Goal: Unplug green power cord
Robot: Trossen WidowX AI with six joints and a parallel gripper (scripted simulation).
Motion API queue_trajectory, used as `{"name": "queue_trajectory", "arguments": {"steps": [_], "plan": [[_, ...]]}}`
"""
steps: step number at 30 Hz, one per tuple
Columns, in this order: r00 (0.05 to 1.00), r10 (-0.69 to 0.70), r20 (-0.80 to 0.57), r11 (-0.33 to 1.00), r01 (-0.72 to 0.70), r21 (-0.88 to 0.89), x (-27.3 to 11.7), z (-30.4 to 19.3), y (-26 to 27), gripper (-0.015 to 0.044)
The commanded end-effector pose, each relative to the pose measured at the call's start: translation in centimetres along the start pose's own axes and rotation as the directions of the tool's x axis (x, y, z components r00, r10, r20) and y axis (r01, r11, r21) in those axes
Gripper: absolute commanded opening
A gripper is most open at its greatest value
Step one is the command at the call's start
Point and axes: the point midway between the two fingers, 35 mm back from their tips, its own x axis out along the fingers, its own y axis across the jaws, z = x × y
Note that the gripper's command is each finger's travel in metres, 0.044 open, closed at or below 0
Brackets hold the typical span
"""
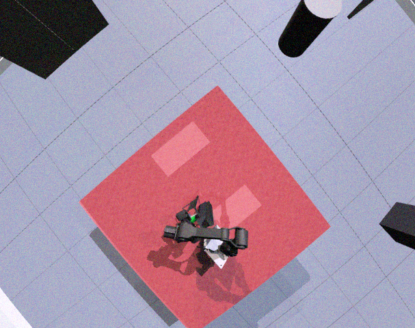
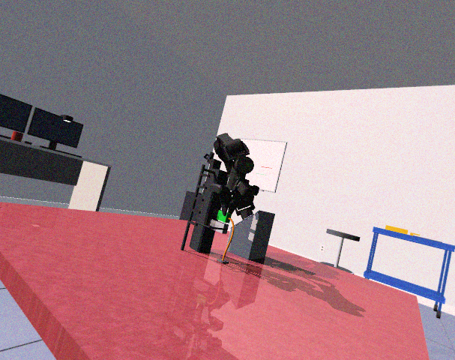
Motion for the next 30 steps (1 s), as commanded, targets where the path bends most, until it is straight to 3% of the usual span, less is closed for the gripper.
{"name": "queue_trajectory", "arguments": {"steps": [1,22,28,30], "plan": [[0.998,-0.008,0.054,1.0,0.008,0.006,-0.7,2.2,-0.2,0.0],[0.998,-0.01,0.055,1.0,0.009,0.004,-1.5,5.6,-0.1,0.0],[0.999,0.007,0.046,1.0,-0.007,0.009,-0.7,4.5,-0.1,0.0158],[0.999,0.007,0.046,1.0,-0.007,0.009,-0.7,4.5,-0.1,0.016]]}}
